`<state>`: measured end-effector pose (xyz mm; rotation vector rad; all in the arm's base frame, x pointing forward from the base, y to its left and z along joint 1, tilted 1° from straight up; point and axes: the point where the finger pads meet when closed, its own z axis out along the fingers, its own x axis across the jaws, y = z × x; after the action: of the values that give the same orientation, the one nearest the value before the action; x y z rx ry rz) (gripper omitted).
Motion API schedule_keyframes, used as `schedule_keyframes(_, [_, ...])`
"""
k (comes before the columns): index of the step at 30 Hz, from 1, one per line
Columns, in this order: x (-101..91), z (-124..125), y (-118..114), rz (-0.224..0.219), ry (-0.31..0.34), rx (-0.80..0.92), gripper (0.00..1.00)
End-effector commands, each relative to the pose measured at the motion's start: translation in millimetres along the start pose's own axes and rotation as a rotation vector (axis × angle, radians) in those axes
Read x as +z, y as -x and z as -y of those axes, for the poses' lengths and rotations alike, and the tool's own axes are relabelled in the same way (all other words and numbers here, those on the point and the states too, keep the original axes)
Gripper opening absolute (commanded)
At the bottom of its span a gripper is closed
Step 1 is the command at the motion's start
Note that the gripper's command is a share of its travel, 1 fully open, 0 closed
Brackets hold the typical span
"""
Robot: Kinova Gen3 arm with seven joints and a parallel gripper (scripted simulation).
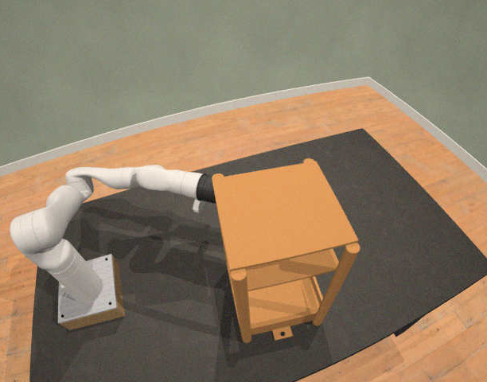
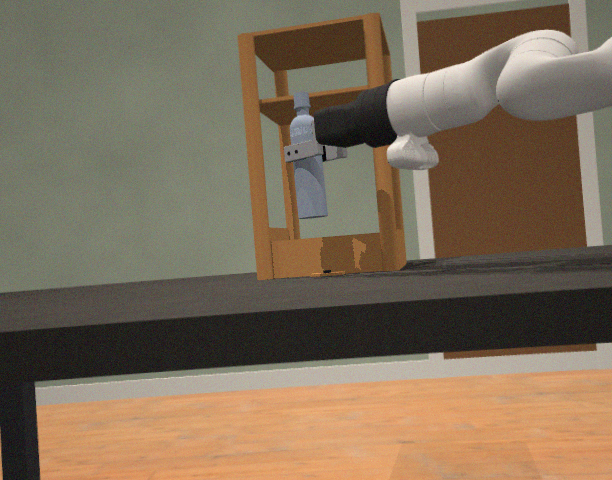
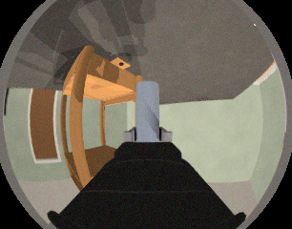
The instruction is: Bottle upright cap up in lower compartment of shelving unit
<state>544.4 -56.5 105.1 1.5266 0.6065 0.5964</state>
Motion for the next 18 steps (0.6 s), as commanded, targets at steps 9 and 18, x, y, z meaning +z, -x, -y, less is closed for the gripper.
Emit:
schedule_keyframes(9, [0.3, 3.6, -3.9, 0.022, 0.023, -0.012, 0.00])
schedule_keyframes(18, [1.3, 4.2, -3.7, 0.031, 0.021, -0.011, 0.00])
